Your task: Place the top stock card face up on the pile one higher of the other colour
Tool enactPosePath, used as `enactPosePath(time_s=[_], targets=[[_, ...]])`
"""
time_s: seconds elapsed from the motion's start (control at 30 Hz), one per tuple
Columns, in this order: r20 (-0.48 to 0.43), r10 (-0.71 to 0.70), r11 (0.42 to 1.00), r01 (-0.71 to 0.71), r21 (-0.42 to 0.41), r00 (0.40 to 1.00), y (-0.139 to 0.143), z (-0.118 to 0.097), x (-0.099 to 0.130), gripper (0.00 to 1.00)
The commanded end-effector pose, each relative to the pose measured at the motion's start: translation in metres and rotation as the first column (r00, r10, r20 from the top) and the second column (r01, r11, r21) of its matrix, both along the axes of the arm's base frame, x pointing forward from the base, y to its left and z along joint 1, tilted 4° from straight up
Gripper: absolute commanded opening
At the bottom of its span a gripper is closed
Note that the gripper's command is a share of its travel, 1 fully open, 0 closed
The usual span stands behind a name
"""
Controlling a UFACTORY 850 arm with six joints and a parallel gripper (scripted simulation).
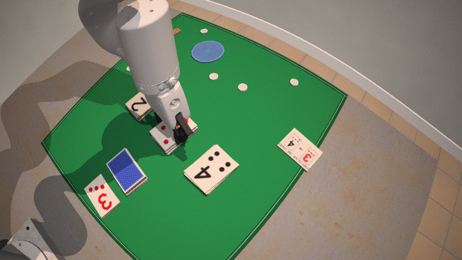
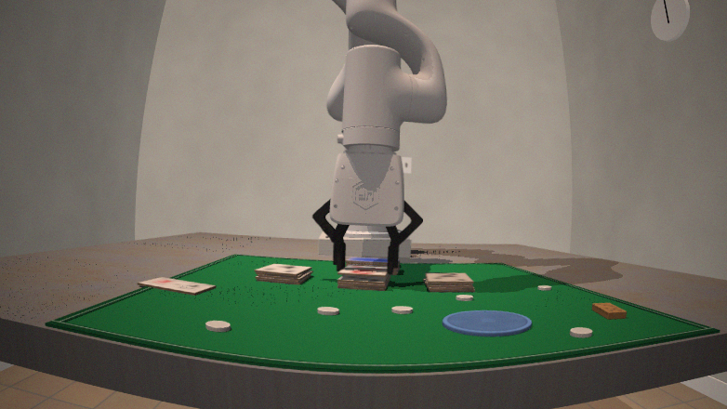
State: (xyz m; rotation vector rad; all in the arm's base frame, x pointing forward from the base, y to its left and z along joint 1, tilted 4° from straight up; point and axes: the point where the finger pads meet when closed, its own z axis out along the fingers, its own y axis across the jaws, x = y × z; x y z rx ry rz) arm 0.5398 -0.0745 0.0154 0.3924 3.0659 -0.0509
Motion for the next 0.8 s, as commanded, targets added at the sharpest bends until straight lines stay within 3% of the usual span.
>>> enactPosePath(time_s=[0.0,0.77], targets=[[0.002,0.000,1.000,0.000,0.000,1.000,-0.0001,-0.0001,0.0011,0.53],[0.002,0.000,1.000,0.000,0.000,1.000,-0.0003,-0.0055,0.0013,0.53]])
